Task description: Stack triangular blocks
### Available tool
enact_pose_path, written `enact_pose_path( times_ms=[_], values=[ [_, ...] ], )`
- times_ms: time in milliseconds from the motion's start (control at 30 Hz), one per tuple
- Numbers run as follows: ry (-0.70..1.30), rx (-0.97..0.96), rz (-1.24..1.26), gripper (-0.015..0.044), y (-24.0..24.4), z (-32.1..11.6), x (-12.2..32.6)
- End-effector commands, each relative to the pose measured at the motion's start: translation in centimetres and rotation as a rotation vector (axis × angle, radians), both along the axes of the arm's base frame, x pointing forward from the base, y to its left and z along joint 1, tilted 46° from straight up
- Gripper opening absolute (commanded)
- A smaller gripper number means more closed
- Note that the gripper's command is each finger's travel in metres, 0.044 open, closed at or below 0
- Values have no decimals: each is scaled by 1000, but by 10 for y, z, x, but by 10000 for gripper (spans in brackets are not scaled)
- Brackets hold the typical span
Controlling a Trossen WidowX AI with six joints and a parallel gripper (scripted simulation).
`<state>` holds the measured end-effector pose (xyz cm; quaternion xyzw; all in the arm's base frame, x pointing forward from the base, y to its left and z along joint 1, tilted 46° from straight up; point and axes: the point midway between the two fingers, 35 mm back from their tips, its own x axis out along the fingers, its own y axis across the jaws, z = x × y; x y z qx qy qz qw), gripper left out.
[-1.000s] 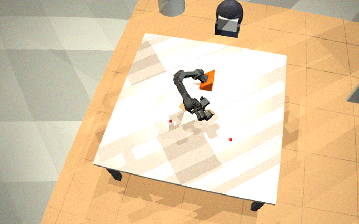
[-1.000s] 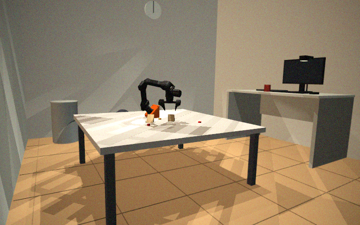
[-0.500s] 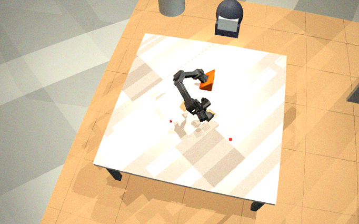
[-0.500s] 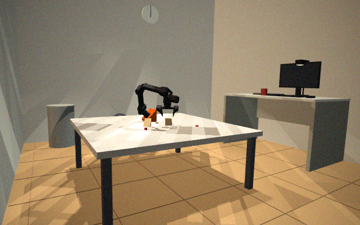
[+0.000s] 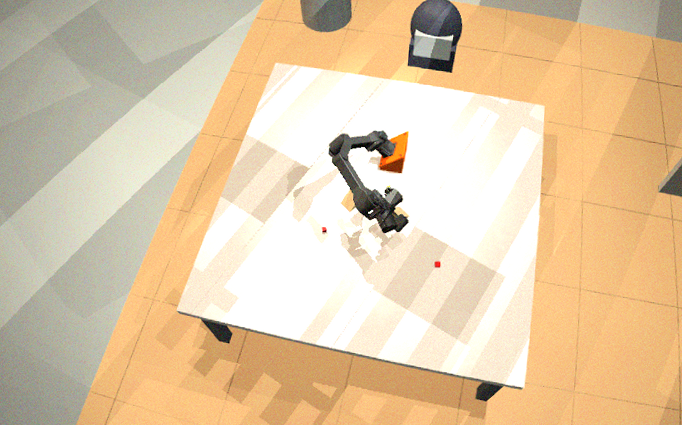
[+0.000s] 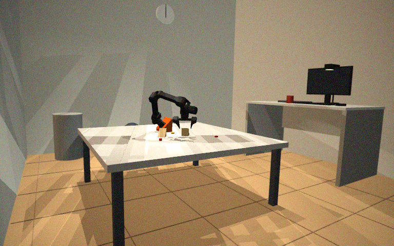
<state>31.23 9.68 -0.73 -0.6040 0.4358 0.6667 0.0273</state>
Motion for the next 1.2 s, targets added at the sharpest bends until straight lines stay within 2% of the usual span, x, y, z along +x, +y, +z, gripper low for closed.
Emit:
enact_pose_path(
  times_ms=[0,1133,1167],
  values=[
    [6,-6,5,440,-4,-8,-4],
    [7,-7,5,440,-27,-50,-24],
    [7,-7,5,414,-27,-50,-24]
  ],
)
